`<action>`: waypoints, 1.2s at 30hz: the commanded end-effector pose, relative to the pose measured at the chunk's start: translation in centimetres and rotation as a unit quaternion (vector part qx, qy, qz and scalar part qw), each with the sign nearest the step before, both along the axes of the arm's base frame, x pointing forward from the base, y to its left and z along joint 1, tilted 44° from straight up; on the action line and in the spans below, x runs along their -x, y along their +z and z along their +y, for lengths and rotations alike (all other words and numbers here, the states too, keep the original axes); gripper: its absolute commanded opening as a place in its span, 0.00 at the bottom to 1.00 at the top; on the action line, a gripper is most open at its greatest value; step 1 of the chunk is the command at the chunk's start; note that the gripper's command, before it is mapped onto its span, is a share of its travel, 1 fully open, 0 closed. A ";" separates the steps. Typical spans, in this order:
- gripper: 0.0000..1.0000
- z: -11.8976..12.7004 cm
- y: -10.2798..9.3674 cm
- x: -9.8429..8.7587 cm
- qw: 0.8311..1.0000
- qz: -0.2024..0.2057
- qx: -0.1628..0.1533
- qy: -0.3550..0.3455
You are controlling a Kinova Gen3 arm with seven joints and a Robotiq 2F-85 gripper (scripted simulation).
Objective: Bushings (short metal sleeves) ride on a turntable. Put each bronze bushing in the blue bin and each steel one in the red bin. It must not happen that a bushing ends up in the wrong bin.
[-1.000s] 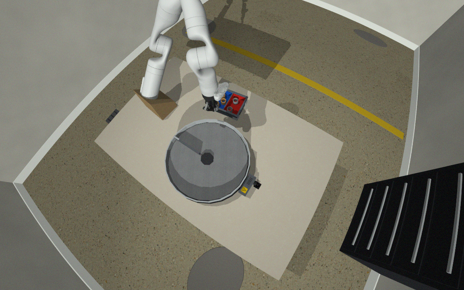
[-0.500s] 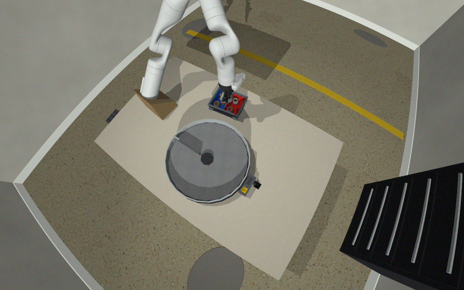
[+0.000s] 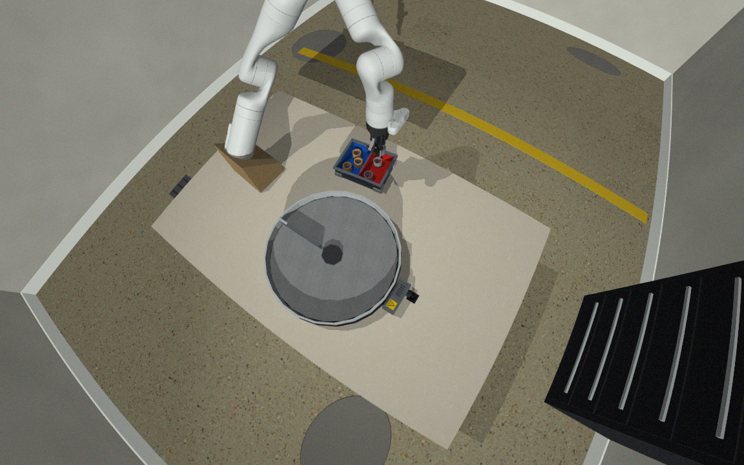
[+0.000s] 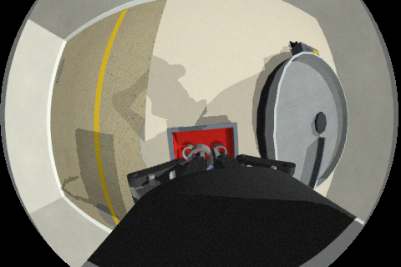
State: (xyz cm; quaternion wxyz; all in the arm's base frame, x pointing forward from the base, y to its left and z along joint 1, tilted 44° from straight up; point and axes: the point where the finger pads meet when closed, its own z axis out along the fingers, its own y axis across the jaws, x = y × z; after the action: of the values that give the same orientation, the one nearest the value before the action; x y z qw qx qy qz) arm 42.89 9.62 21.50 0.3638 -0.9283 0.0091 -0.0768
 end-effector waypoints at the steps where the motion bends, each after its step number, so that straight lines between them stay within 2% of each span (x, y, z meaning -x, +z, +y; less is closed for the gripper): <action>1: 0.00 -0.1 0.0 0.0 1.000 0.000 0.000 -0.001; 8: 0.00 -0.1 0.0 0.0 1.000 -0.001 0.000 -0.001; 13: 0.00 1.7 -1.8 -0.4 1.000 -0.001 0.000 0.000; 18: 0.00 1.7 -1.8 -0.4 1.000 -0.001 0.000 0.000; 23: 0.00 3.4 -3.7 -0.8 1.000 -0.001 0.000 -0.001; 26: 0.00 3.4 -3.7 -0.8 1.000 -0.001 0.000 -0.001; 31: 0.00 5.1 -5.5 -1.2 1.000 -0.001 0.000 -0.001; 36: 0.00 5.1 -5.5 -1.2 1.000 -0.001 0.000 -0.001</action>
State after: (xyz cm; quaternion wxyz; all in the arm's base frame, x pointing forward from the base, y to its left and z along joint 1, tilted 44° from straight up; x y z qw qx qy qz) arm 44.15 14.49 16.18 0.3622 -0.9286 0.0103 -0.0805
